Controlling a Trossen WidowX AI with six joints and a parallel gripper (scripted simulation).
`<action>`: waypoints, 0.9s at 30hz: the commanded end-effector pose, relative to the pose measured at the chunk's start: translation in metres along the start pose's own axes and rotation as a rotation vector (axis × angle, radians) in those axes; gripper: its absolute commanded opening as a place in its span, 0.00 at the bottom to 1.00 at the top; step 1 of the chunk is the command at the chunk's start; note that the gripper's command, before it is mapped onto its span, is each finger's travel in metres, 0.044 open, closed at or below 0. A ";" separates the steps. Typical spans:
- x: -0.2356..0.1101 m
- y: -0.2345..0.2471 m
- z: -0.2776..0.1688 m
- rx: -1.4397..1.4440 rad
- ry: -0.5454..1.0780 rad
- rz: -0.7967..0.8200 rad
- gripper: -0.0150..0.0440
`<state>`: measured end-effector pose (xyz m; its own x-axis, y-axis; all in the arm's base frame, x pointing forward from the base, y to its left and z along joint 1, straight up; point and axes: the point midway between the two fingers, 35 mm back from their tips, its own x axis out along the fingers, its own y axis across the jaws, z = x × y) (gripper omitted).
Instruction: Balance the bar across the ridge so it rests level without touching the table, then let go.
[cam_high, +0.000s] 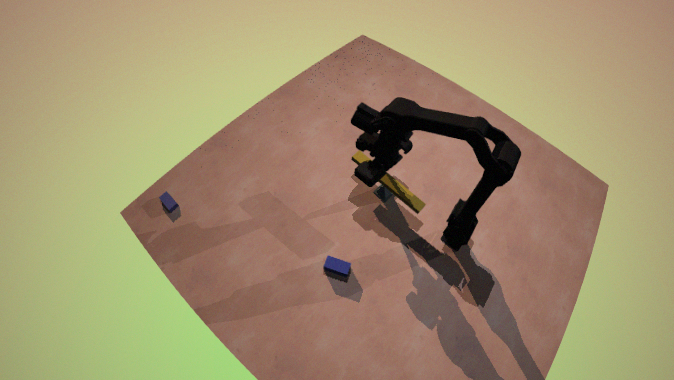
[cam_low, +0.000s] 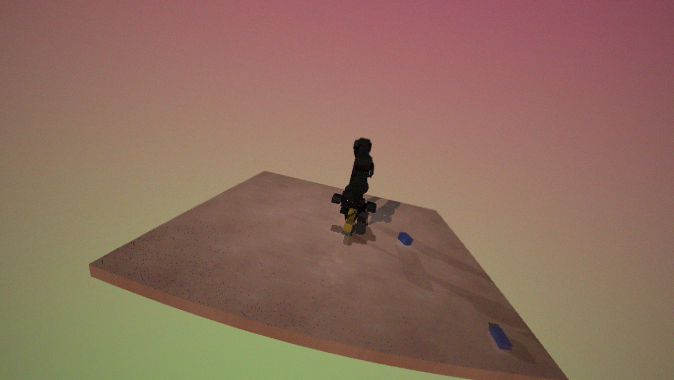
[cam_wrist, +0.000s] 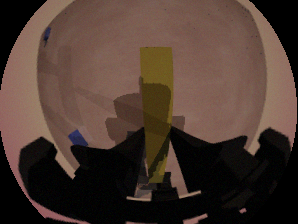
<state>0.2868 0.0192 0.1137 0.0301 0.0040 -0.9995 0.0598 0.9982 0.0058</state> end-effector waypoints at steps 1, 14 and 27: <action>0.001 0.000 0.000 -0.003 -0.001 -0.002 0.25; 0.002 0.000 0.000 -0.003 -0.001 -0.002 0.25; 0.003 -0.001 0.000 -0.003 -0.001 -0.002 0.25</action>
<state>0.2868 0.0192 0.1117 0.0305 0.0040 -0.9995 0.0599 0.9982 0.0058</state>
